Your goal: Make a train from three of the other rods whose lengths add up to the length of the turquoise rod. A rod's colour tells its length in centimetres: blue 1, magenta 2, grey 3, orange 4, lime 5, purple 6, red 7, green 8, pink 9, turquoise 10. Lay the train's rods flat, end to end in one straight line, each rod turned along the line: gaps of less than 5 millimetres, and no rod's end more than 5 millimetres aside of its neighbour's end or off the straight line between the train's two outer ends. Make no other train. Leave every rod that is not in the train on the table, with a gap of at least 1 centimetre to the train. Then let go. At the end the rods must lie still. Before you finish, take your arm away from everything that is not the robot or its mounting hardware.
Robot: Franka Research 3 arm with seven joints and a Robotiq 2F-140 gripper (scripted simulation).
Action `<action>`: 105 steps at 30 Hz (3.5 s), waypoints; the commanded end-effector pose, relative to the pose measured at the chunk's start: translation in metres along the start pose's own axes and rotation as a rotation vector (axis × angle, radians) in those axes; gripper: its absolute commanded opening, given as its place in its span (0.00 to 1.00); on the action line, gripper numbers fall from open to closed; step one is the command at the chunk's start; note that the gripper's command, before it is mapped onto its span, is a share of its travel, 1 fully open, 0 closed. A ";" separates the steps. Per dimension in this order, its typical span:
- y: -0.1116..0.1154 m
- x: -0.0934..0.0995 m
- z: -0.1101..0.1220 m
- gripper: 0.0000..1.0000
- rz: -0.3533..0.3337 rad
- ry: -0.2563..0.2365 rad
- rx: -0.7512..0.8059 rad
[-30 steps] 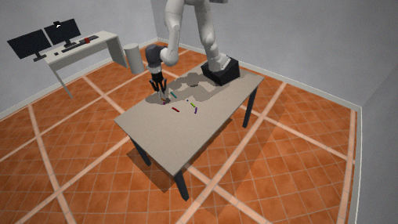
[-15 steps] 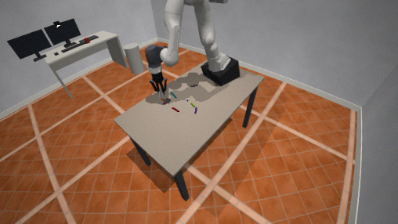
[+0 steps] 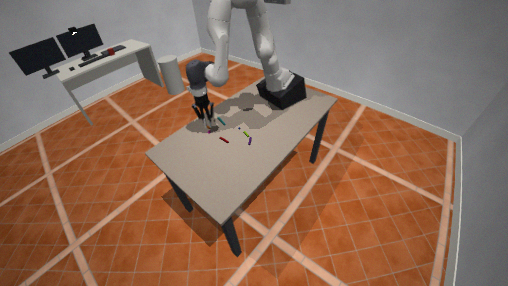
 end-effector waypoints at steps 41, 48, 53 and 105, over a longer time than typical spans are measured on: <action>0.002 -0.035 -0.005 0.15 -0.001 -0.013 -0.021; 0.002 -0.035 -0.005 0.15 -0.001 -0.013 -0.021; 0.002 -0.035 -0.005 0.15 -0.001 -0.013 -0.021; 0.004 -0.035 -0.006 0.15 -0.001 -0.013 -0.021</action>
Point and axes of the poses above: the point where the finger pads meet when closed, its own x axis back along the fingers, its own z axis across the jaws, y = z × x, the point moved 7 cm from there along x, back along the fingers, and after that the axes turned 6 degrees about x, right-handed, at the moved point
